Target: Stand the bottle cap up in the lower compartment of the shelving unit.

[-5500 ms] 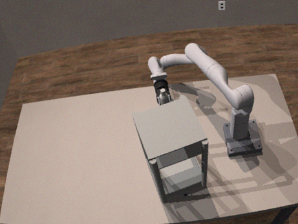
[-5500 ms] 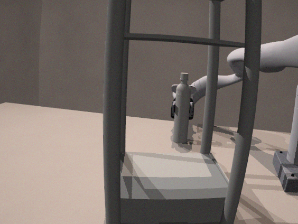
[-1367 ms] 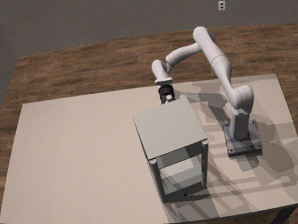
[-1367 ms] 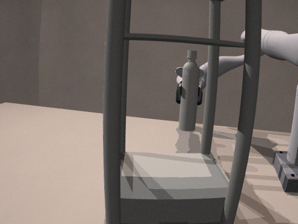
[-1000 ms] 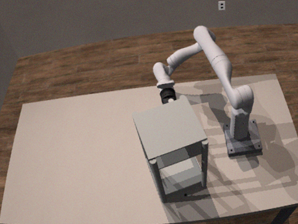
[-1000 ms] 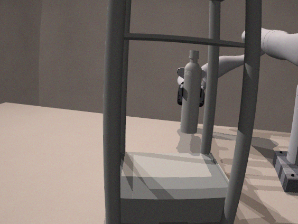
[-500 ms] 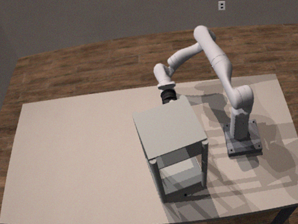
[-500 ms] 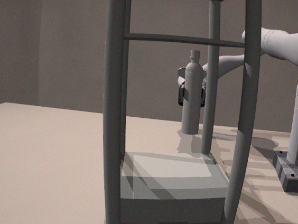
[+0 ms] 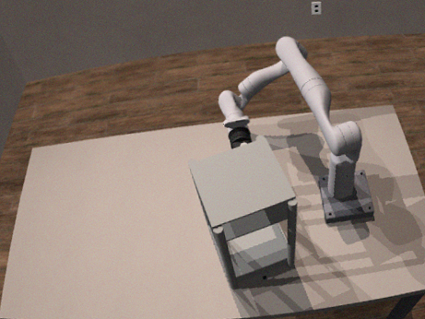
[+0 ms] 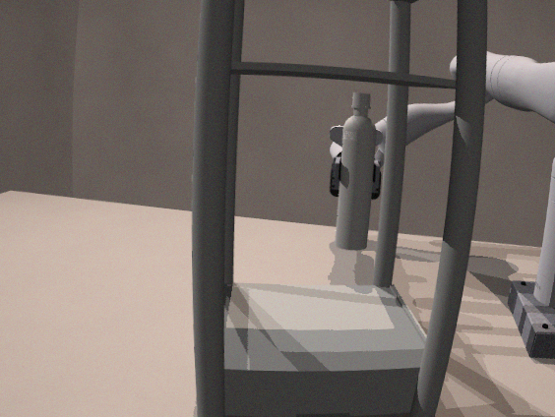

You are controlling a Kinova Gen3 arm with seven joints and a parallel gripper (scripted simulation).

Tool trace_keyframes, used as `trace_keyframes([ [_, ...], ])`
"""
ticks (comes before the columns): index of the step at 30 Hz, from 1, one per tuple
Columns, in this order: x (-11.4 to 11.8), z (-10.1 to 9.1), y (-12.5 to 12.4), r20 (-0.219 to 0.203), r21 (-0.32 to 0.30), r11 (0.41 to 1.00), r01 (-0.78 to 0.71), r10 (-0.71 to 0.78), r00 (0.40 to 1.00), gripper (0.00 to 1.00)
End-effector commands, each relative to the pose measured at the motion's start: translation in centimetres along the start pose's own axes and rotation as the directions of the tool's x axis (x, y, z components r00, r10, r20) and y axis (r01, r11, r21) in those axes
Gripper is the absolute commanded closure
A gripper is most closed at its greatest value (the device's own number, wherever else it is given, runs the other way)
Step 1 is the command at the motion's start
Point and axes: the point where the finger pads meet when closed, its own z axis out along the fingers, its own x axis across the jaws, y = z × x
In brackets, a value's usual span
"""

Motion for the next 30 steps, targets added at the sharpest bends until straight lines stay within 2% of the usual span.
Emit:
trace_keyframes([
  [1, 0.4, 0.1, 0.0, 0.002, -0.001, 1.000, 0.002, -0.002, 1.000, 1.00],
  [7, 1.2, 0.3, 0.0, 0.002, -0.001, 1.000, 0.002, -0.002, 1.000, 1.00],
  [21, 5.2, 1.0, 0.0, 0.002, -0.001, 1.000, 0.002, -0.002, 1.000, 1.00],
  [30, 6.6, 1.2, -0.1, 0.002, -0.001, 1.000, 0.002, -0.002, 1.000, 1.00],
])
